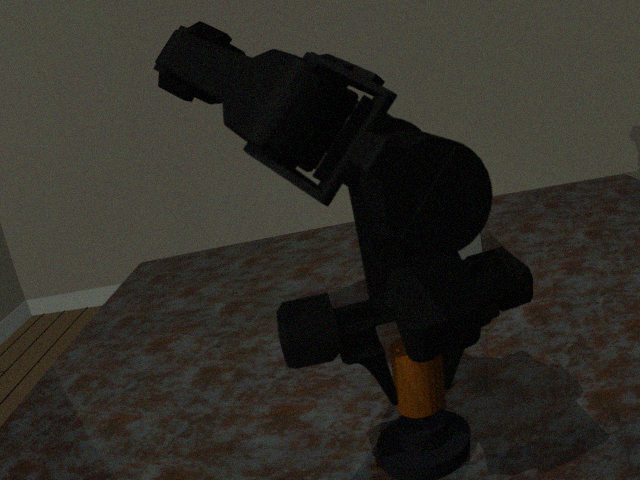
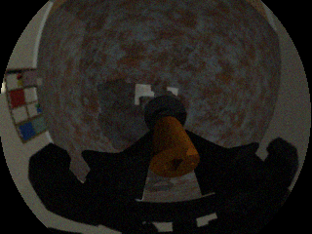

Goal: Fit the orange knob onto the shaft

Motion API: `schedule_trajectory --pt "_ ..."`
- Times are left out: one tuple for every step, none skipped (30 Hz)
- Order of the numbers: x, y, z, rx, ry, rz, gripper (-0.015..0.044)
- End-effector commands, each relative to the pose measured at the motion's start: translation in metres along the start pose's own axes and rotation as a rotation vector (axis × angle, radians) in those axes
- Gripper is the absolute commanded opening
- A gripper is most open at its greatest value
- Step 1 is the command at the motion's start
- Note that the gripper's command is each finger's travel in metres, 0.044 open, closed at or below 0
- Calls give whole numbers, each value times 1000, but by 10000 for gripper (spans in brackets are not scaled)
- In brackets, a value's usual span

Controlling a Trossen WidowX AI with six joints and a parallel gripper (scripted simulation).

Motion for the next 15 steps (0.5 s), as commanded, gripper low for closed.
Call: schedule_trajectory --pt "-1 3 0 3 -1 -7 0" --pt "-2 3 0 3 -1 -7 0" --pt "-2 3 0 3 -1 -7 0" --pt "-3 3 0 3 -1 -7 0" --pt "-3 3 0 3 -1 -7 0" --pt "-3 2 0 3 -1 -7 0" --pt "-3 0 0 3 -1 -7 0" --pt "-3 0 0 3 -1 -7 0" --pt "-3 0 0 3 -1 -7 0" --pt "-3 -1 0 3 -1 -7 0" --pt "-2 -1 0 3 -1 -7 0" --pt "-2 -1 0 3 -1 -7 0" --pt "-2 -1 0 3 -1 -7 0" --pt "-2 -1 0 3 -1 -7 0" --pt "-1 -1 0 3 -1 -7 0"
Point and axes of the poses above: the point midway between the two fingers, 35 mm back from their tips, its own y axis back along the fingers, its own z axis across the jaws, x = y × z, the point moved 5 cm from there along y, back along the fingers, and after that the axes turned 12 degrees about -y, right-handed, at the moved point
